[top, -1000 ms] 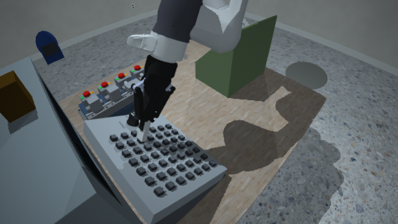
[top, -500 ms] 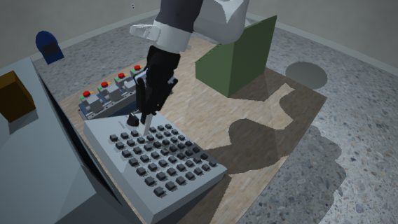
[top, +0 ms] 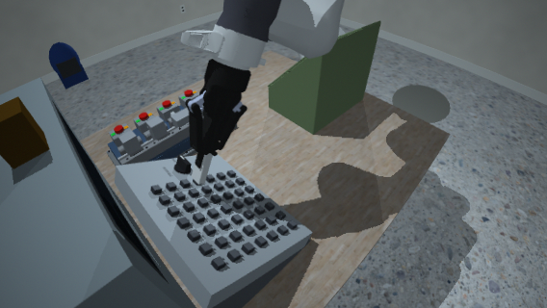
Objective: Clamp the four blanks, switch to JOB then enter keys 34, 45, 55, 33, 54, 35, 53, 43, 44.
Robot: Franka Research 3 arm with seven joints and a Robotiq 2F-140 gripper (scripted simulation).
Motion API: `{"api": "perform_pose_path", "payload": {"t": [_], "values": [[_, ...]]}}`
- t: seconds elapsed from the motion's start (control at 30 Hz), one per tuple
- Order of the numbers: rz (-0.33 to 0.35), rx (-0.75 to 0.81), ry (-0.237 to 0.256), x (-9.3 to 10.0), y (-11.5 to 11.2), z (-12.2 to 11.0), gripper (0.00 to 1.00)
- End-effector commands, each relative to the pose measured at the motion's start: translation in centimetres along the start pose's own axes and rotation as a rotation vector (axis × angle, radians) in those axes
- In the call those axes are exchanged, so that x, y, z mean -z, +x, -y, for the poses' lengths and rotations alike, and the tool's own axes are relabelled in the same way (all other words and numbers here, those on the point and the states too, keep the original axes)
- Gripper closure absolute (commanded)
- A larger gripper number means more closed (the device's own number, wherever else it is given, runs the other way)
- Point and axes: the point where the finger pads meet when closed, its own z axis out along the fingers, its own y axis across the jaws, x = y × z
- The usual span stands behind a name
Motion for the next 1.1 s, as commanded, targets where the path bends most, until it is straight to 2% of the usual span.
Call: {"api": "perform_pose_path", "payload": {"t": [0.0, 0.1, 0.17, 0.33, 0.73, 1.07], "values": [[-0.002, -0.004, -0.004, 0.0, -1.2, -1.5, 1.0], [-0.002, -0.004, -0.004, 0.0, -3.7, -3.9, 1.0], [-0.002, -0.004, -0.004, 0.0, -3.7, -3.9, 1.0], [-0.002, -0.004, -0.004, 0.0, -6.4, -6.6, 1.0], [-0.002, -0.004, -0.004, -0.4, -6.5, -6.7, 1.0], [-0.002, -0.004, -0.004, -1.9, -6.5, -6.7, 1.0]]}}
